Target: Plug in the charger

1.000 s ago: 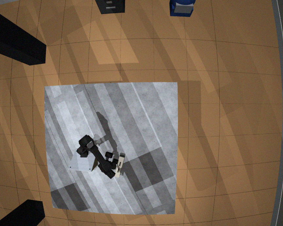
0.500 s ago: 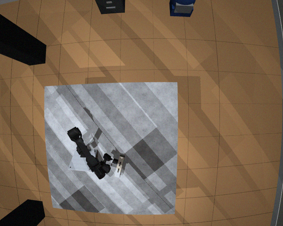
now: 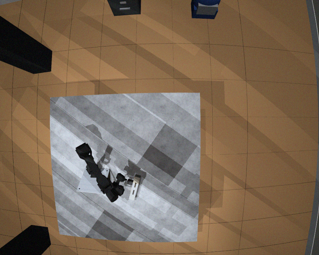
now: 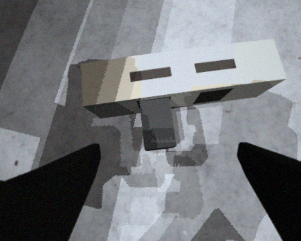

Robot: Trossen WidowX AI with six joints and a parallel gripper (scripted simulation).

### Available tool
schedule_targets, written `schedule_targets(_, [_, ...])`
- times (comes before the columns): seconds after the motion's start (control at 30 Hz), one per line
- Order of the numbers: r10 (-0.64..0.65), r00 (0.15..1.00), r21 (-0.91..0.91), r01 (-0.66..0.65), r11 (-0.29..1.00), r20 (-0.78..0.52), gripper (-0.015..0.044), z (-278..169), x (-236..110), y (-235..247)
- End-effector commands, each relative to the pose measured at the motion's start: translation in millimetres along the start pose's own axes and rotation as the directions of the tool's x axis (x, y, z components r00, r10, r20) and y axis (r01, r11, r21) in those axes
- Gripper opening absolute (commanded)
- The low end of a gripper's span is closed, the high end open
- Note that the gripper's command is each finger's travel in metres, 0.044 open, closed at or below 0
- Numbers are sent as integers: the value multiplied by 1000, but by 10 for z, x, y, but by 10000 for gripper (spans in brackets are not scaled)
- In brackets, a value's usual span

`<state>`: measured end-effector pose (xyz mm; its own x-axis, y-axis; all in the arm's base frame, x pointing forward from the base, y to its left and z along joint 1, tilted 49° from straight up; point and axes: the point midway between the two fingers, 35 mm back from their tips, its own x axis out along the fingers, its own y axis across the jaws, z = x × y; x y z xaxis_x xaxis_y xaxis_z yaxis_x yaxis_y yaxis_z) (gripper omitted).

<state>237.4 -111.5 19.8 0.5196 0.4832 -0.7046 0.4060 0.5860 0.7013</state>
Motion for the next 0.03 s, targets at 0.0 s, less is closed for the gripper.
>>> schedule_targets(0.0, [3, 1000, 4, -3, 1000, 3, 440, 5, -2, 5])
